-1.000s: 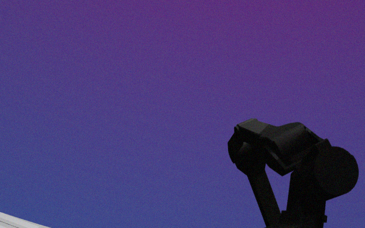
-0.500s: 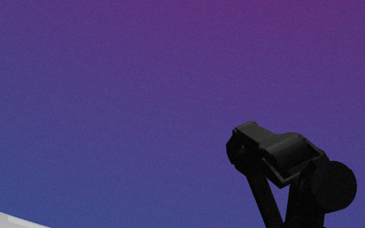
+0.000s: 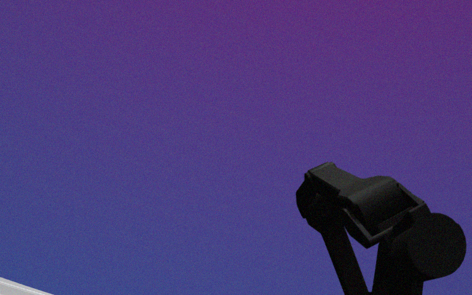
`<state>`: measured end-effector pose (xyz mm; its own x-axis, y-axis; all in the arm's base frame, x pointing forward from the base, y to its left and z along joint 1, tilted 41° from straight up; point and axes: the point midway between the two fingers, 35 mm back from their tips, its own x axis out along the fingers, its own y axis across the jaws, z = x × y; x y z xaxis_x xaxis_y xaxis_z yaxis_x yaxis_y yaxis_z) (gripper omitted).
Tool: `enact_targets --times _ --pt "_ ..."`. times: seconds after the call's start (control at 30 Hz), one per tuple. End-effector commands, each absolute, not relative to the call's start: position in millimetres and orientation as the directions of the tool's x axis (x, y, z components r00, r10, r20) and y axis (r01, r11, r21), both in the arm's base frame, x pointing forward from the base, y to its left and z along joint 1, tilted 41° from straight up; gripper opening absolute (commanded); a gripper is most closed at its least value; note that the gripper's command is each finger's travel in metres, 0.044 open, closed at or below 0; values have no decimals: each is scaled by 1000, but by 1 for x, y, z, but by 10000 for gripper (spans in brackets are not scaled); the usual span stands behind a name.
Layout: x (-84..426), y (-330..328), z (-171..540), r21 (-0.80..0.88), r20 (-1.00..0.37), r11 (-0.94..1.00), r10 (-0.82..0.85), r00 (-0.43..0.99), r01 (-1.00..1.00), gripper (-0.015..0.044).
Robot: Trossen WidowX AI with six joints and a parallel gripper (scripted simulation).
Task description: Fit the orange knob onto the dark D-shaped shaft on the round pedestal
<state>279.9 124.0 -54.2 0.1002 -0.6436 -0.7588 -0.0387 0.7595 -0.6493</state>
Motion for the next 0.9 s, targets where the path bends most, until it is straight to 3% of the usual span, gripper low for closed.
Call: enact_targets --times 0.0,0.87 --pt "282 136 -46 -645 -762 763 -639 106 -39 0" --pt "268 218 45 -644 -763 764 -638 104 -40 0"
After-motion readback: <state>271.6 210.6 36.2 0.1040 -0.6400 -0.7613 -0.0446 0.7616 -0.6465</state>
